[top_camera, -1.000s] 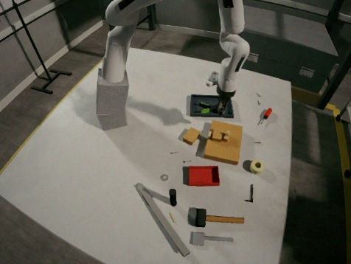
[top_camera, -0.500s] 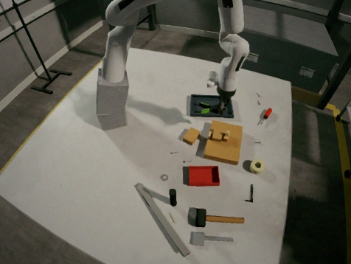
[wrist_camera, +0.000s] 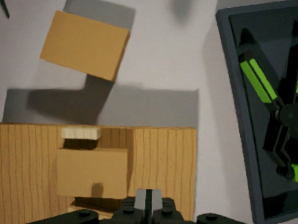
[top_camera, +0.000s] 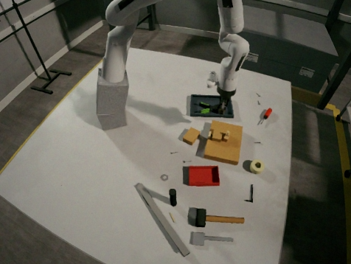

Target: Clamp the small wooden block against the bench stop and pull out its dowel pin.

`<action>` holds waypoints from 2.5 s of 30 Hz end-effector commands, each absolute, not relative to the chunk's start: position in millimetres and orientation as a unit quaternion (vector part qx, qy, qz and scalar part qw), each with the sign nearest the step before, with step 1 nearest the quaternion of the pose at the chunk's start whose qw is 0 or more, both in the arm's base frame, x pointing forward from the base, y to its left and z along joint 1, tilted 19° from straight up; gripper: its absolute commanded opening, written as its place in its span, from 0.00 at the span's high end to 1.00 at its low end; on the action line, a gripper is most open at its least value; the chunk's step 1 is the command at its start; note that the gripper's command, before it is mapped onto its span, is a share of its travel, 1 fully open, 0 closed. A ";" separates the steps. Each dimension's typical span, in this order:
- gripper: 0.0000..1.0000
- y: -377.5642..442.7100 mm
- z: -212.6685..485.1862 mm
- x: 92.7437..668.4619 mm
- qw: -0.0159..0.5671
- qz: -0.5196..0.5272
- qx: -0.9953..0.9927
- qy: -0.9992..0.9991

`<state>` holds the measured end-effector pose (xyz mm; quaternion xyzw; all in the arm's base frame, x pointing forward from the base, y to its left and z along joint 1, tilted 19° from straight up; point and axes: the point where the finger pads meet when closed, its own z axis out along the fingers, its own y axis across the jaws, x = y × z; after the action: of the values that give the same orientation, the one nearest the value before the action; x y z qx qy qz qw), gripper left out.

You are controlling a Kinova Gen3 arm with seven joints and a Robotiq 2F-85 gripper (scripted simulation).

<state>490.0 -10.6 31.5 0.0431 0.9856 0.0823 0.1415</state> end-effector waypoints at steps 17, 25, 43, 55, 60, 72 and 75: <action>0.90 -10.7 32.2 490.5 0.143 0.082 0.040 0.986; 0.90 -10.7 32.2 490.5 0.143 0.082 0.040 0.986; 0.90 -10.7 32.2 490.5 0.143 0.082 0.040 0.986; 0.90 -10.2 29.0 491.5 0.143 0.082 0.040 0.986; 0.90 -9.4 23.3 493.2 0.142 0.082 0.040 0.986; 0.90 -6.4 3.6 499.4 0.142 0.082 0.040 0.986; 0.90 -5.3 -3.6 501.6 0.142 0.082 0.040 0.986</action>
<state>498.6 -5.8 3.3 0.0395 0.9858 0.0825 0.1409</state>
